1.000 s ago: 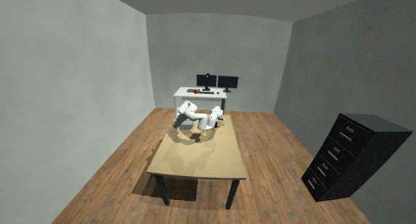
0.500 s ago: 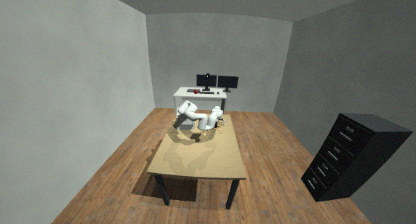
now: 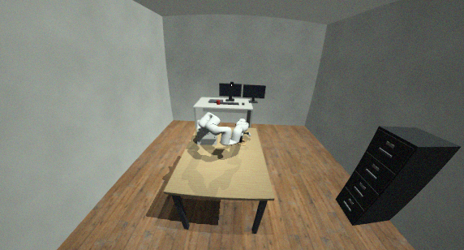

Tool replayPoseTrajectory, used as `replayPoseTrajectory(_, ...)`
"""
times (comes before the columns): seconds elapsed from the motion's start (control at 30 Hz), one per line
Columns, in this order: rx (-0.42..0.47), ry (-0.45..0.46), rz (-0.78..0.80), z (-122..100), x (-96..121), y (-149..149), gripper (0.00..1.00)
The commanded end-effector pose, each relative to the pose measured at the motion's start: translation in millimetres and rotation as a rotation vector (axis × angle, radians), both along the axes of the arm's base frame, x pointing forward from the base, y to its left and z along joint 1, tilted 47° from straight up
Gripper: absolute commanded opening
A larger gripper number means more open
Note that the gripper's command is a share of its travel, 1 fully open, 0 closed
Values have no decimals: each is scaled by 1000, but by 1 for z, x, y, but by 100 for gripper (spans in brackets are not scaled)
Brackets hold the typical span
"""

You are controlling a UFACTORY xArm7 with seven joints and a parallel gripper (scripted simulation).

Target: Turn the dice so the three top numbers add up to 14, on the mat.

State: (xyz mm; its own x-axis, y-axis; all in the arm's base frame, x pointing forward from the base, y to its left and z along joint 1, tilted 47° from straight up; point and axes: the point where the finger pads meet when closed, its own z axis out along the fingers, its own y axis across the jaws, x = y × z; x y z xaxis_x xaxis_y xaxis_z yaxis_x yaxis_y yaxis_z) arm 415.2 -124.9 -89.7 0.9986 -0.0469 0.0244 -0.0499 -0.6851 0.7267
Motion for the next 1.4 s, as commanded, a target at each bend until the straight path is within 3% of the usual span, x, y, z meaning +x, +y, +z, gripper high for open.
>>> replayPoseTrajectory(0.0,2,-3,3,1,1,2,21)
replayPoseTrajectory(0.33,2,-3,3,1,1,2,21)
replayPoseTrajectory(0.77,2,-3,3,1,1,2,42)
replayPoseTrajectory(1.37,2,-3,3,6,1,8,42)
